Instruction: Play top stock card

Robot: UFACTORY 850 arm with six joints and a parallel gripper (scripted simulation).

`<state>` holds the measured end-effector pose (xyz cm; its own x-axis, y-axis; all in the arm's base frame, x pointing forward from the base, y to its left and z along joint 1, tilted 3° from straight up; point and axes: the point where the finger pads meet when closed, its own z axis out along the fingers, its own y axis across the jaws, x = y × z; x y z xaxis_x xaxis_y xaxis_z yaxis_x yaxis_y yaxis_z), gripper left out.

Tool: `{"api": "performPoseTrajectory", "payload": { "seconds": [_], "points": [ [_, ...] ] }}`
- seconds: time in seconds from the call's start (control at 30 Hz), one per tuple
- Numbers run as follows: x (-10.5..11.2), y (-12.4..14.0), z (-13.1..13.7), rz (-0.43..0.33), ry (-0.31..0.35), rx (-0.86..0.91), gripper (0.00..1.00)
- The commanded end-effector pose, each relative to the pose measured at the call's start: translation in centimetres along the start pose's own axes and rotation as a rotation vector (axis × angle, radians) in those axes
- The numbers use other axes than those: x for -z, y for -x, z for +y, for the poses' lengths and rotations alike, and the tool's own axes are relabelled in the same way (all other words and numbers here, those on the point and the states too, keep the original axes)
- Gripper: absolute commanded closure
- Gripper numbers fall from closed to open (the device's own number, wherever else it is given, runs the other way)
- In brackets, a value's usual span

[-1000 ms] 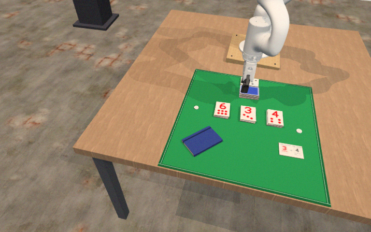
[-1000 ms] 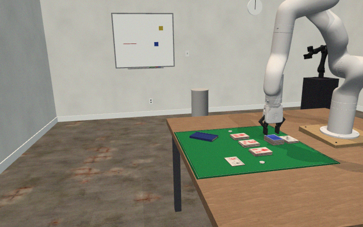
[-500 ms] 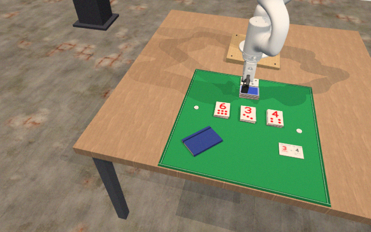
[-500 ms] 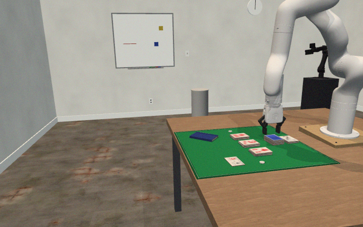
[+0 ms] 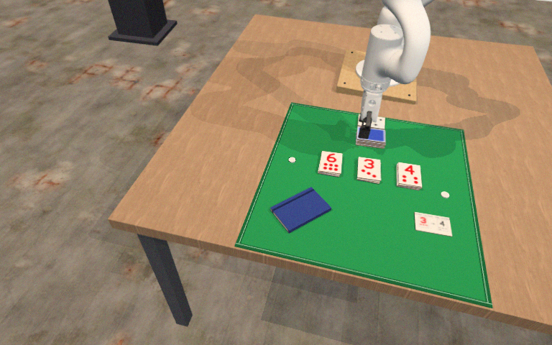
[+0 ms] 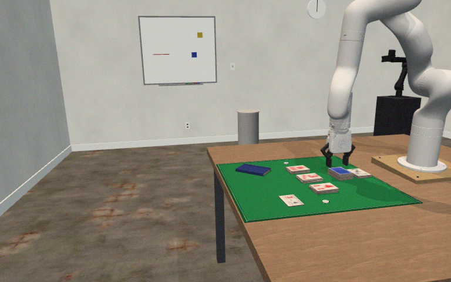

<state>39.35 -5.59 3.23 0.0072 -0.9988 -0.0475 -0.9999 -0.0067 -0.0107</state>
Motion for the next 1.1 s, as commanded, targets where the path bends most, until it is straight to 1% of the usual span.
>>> {"api": "performPoseTrajectory", "payload": {
  "seconds": [0.0,1.07],
  "points": [
    [0.0,0.0,-0.1,0.0,-0.002,0.0,0.14],
    [-1.0,0.0,-0.2,0.0,-0.002,0.0,0.14]
  ]
}}
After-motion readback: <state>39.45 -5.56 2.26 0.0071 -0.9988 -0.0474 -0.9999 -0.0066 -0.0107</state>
